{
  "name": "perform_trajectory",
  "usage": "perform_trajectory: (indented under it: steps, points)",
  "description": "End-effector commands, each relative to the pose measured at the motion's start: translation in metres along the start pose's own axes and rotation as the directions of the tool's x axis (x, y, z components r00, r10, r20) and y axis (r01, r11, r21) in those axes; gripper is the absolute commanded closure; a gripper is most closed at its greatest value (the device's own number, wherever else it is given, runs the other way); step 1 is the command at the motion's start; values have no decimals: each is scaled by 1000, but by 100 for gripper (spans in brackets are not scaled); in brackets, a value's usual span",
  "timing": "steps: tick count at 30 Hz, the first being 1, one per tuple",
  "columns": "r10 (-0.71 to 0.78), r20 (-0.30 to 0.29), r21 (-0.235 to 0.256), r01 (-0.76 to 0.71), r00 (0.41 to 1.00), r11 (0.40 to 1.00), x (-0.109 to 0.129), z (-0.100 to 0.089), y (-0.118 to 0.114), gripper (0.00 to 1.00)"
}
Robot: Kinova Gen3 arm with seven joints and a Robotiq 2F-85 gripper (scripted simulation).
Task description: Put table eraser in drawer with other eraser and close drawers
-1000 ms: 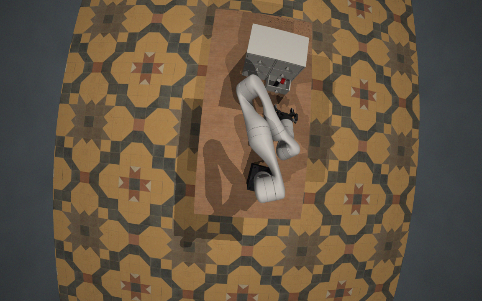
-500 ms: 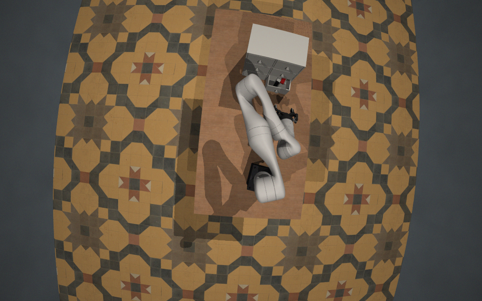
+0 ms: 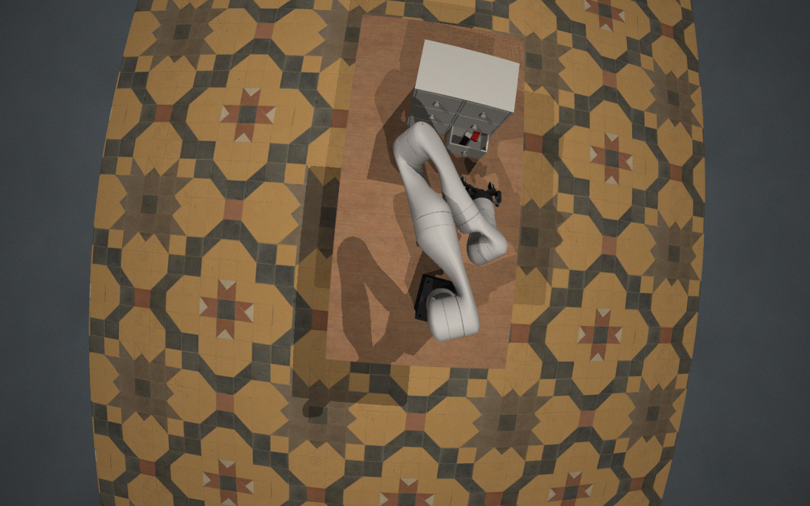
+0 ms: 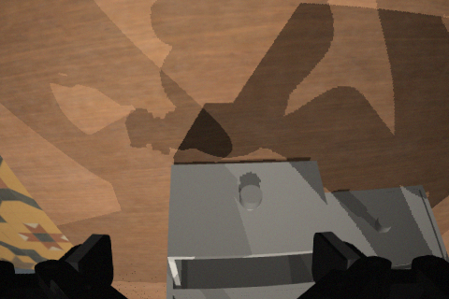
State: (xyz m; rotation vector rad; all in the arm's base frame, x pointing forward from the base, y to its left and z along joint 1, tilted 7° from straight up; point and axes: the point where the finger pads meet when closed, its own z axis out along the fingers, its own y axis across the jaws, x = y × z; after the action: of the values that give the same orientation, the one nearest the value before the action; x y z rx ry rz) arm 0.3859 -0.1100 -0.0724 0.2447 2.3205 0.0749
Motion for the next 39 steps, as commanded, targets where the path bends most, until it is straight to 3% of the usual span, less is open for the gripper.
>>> perform_trajectory:
  steps: [1,27,39]
  points:
    - [-3,-2,-2,3,1000,1000,-4,0,2,0]
    - [-3,-123,0,3,992,1000,-8,-4,2,0]
    - [-3,-208,2,4,978,1000,-11,-7,2,0]
